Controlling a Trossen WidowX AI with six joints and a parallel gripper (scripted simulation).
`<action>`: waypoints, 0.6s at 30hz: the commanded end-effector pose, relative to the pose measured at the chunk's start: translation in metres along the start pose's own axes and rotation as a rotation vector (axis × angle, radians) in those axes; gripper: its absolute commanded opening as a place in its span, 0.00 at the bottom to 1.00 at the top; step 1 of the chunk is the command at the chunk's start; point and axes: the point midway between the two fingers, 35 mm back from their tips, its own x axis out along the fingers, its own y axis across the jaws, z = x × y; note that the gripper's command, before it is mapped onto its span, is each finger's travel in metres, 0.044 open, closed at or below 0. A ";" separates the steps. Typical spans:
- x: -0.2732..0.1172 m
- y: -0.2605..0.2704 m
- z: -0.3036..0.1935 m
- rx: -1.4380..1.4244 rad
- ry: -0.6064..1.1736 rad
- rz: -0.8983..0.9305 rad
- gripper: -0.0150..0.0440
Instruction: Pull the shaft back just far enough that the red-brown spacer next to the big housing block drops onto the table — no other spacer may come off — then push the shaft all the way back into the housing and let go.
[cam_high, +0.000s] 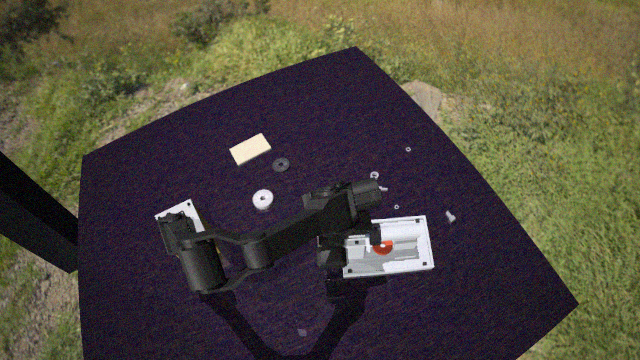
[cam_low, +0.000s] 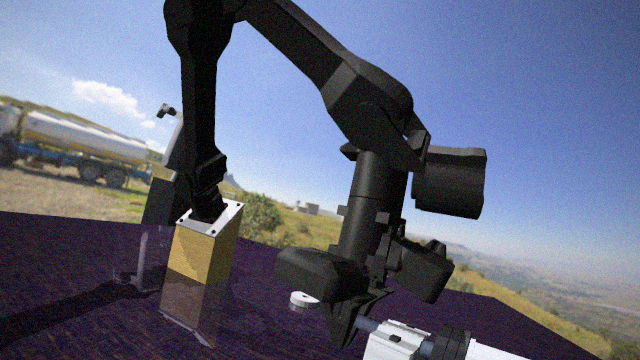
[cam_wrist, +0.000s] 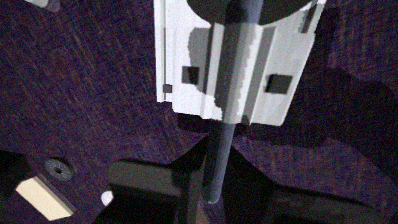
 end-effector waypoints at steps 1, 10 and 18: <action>-0.001 0.000 0.006 0.005 -0.011 0.002 0.25; -0.001 0.000 0.010 0.005 -0.011 0.002 0.25; -0.001 0.000 0.012 0.005 -0.011 0.002 0.25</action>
